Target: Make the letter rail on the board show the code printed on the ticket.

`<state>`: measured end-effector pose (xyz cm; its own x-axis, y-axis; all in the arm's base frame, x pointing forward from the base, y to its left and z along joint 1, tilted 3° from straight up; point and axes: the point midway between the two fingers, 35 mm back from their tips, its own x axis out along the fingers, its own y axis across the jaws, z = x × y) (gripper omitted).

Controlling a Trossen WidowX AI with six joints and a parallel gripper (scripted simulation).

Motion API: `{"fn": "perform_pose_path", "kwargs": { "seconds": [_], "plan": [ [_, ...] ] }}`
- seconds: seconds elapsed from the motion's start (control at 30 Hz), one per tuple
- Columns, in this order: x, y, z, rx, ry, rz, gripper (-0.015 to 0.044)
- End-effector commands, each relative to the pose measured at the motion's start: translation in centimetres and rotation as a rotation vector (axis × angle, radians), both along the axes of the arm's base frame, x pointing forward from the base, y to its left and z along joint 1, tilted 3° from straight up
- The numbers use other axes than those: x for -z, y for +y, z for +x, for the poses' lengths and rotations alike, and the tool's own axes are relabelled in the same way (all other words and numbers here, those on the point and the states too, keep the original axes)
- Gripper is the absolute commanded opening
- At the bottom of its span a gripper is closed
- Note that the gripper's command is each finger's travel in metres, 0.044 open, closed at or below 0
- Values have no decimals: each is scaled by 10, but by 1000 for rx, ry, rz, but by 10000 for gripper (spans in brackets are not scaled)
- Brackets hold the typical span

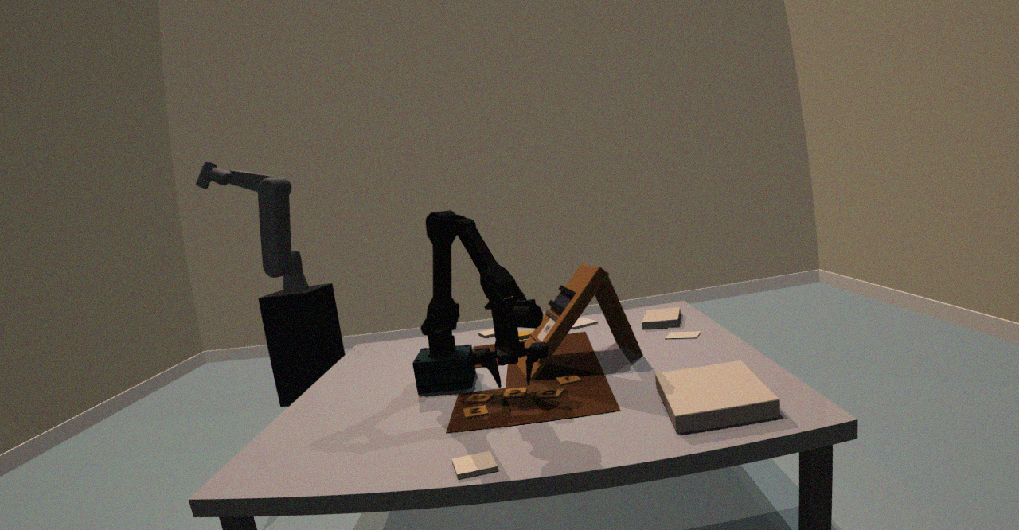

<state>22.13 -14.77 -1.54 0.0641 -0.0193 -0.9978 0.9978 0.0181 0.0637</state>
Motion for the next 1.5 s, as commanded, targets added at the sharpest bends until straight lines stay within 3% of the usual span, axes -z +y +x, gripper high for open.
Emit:
{"fn": "perform_pose_path", "kwargs": {
  "seconds": [0.0, 0.83, 0.9, 1.27, 1.47],
  "plan": [
    [1, 0, 0, 2, 2, -2, 340],
    [20, -1, 1, 2, 2, -2, 340],
    [20, -1, 1, 2, 2, -2, 288],
    [20, -1, 1, 2, 2, -2, 214],
    [15, 0, 0, 2, 2, -2, 57]
  ]
}}
